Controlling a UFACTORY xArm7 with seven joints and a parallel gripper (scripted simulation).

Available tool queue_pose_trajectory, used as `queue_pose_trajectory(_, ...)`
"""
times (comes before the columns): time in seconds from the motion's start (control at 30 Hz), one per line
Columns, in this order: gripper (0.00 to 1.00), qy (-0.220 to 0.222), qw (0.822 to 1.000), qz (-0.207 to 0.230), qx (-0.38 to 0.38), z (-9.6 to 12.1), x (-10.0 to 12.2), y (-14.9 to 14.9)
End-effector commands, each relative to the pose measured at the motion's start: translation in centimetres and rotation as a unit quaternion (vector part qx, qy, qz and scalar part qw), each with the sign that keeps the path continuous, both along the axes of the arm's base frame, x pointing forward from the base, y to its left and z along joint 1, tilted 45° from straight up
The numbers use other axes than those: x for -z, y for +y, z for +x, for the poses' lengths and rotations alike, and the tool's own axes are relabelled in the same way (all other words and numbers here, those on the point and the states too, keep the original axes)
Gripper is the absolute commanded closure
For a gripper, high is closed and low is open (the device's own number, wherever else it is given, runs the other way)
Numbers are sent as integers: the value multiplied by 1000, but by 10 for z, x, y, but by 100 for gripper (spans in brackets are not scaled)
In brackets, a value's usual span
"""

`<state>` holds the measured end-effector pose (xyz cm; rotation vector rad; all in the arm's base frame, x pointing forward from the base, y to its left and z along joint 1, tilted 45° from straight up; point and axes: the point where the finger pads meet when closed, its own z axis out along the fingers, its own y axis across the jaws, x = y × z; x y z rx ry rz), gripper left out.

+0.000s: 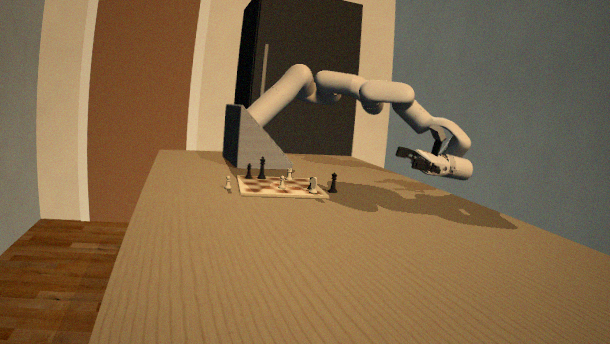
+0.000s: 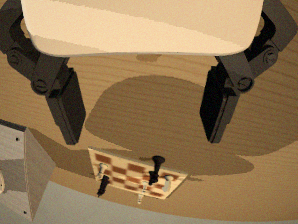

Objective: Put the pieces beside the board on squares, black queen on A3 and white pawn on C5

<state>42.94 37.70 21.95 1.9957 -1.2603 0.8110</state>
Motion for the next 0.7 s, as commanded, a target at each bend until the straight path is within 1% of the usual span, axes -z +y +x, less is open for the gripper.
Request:
queue_pose_trajectory(0.0,0,-2,1000,1,1,1,-2,-1)
queue_pose_trajectory(0.17,0,-2,1000,2,1,1,-4,-3)
queue_pose_trajectory(0.27,0,-2,1000,2,2,2,-9,-8)
queue_pose_trajectory(0.43,0,-2,1000,2,2,6,-29,-28)
queue_pose_trajectory(0.5,0,-2,1000,2,2,6,-29,-28)
queue_pose_trajectory(0.67,0,-2,1000,2,2,11,-55,-54)
